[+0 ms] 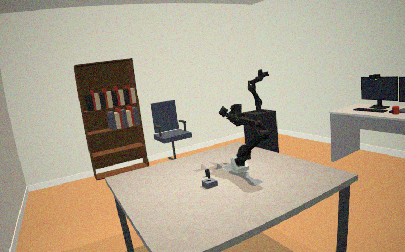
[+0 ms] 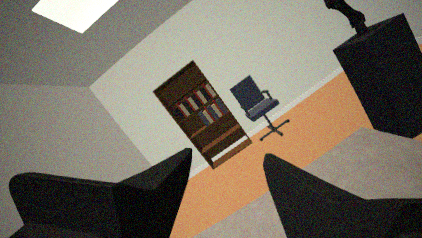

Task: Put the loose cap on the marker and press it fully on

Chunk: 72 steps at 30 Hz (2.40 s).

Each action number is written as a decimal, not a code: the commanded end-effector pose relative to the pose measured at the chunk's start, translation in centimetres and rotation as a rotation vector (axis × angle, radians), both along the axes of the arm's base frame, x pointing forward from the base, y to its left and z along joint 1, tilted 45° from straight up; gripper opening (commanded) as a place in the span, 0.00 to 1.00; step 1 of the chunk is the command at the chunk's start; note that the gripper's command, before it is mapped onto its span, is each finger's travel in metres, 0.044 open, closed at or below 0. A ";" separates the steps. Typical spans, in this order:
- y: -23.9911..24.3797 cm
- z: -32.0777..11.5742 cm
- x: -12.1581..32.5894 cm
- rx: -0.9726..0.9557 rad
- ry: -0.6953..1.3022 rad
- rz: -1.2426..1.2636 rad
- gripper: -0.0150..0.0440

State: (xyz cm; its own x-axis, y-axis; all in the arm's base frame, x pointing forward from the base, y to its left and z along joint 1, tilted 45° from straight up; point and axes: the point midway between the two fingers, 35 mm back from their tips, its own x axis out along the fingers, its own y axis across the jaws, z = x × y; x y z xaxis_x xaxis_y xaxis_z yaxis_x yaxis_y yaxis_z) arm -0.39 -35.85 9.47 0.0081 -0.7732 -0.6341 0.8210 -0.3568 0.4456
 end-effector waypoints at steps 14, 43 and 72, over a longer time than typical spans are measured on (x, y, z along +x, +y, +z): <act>10.4 -9.1 17.3 0.417 0.512 1.630 0.67; 26.6 -9.3 23.9 0.219 0.189 3.100 0.67; 31.6 -14.5 23.6 0.218 0.187 3.100 0.67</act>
